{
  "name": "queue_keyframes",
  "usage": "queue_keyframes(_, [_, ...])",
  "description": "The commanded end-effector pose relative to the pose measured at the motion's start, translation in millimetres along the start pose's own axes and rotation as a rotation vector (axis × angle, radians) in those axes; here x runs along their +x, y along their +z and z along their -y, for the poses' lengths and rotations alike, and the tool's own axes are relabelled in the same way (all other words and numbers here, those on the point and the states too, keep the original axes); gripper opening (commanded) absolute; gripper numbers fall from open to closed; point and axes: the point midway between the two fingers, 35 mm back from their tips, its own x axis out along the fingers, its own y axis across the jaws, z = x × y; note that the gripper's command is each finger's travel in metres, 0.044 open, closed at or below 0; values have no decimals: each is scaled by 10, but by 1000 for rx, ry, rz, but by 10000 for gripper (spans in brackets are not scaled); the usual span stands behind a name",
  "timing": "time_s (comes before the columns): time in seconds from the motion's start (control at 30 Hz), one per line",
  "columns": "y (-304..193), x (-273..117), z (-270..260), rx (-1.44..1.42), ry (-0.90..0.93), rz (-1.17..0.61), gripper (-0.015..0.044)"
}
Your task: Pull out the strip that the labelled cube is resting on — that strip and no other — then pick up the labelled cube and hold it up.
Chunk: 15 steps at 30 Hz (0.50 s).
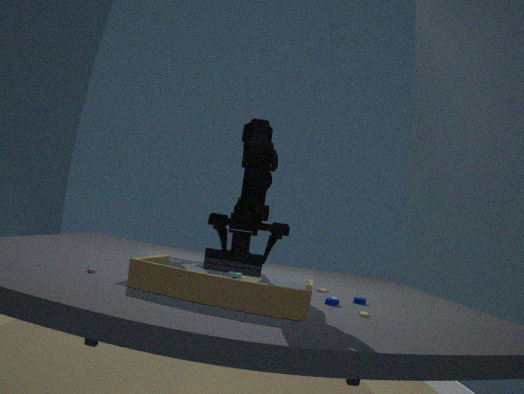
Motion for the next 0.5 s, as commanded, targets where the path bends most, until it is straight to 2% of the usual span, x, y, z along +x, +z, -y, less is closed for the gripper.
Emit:
queue_keyframes(0.0, [152,-15,32,-3,-4,0,440])
queue_keyframes(0.47, [604,-67,124,-3,-4,4,440])
